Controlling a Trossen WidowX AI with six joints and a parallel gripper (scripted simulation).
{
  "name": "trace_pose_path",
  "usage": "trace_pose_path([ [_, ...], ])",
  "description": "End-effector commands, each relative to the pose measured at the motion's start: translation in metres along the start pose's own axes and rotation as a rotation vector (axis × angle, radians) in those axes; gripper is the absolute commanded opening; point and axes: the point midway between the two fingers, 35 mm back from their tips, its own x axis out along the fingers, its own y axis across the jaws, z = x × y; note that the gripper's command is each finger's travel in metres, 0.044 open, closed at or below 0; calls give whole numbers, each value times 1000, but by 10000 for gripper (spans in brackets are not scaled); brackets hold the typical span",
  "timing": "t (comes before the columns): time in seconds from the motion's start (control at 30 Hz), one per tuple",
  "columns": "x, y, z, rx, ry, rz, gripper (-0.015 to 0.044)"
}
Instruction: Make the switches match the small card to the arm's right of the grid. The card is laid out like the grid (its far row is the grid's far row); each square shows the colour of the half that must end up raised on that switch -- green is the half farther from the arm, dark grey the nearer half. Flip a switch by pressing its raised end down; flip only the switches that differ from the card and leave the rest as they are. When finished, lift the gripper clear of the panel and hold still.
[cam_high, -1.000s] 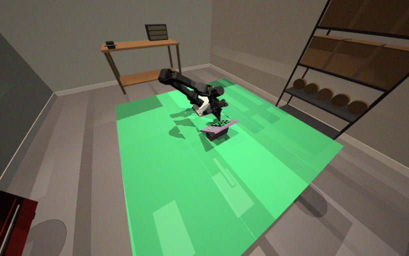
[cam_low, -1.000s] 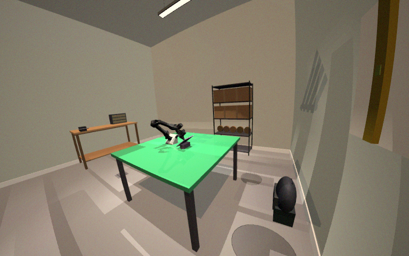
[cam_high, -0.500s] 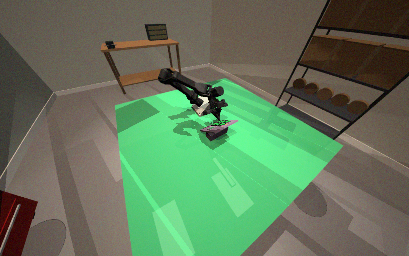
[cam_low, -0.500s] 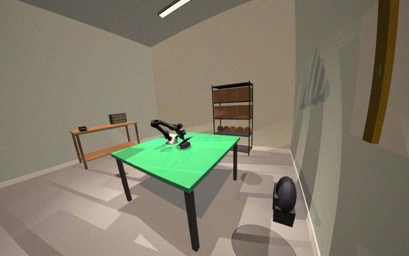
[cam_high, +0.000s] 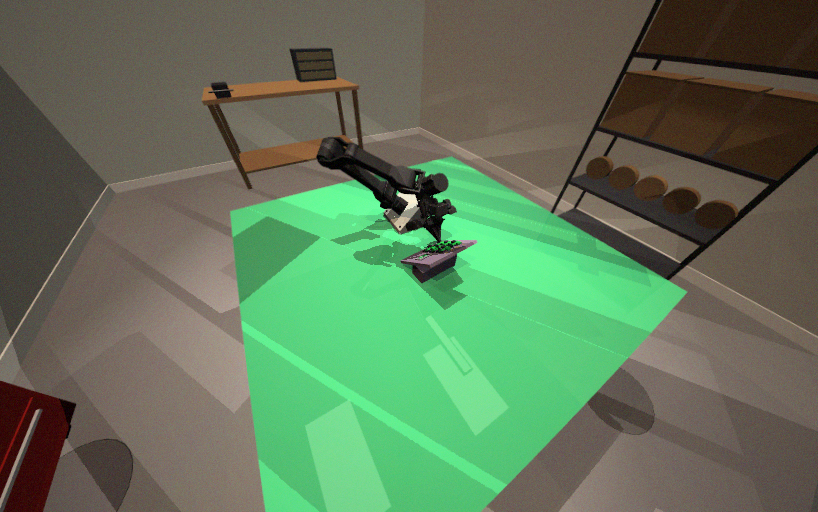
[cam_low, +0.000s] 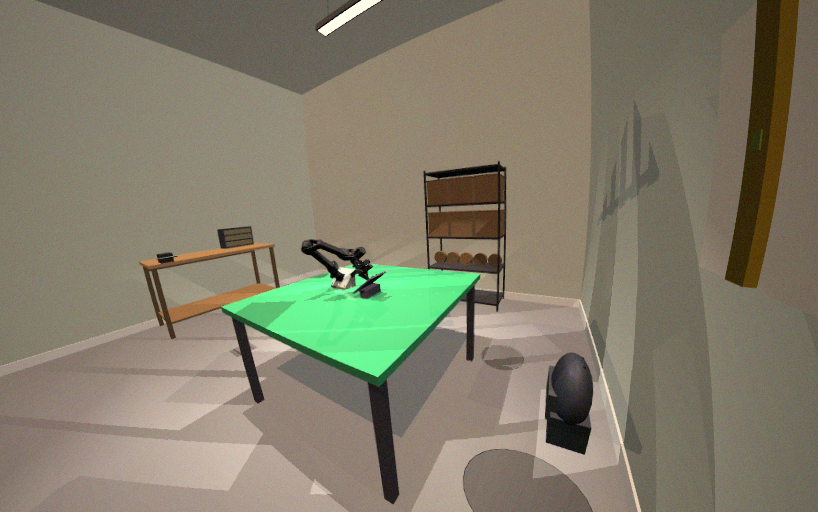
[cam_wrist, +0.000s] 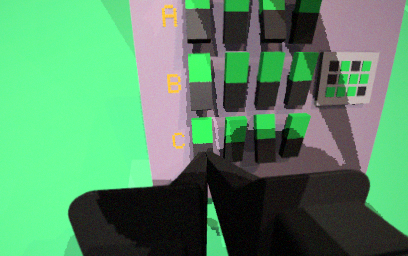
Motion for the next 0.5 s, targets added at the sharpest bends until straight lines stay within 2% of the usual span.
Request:
trace_pose_path([
  [0.0,1,1,0,-4,1,4,0],
  [0.47,3,1,-1,-4,0,4,0],
])
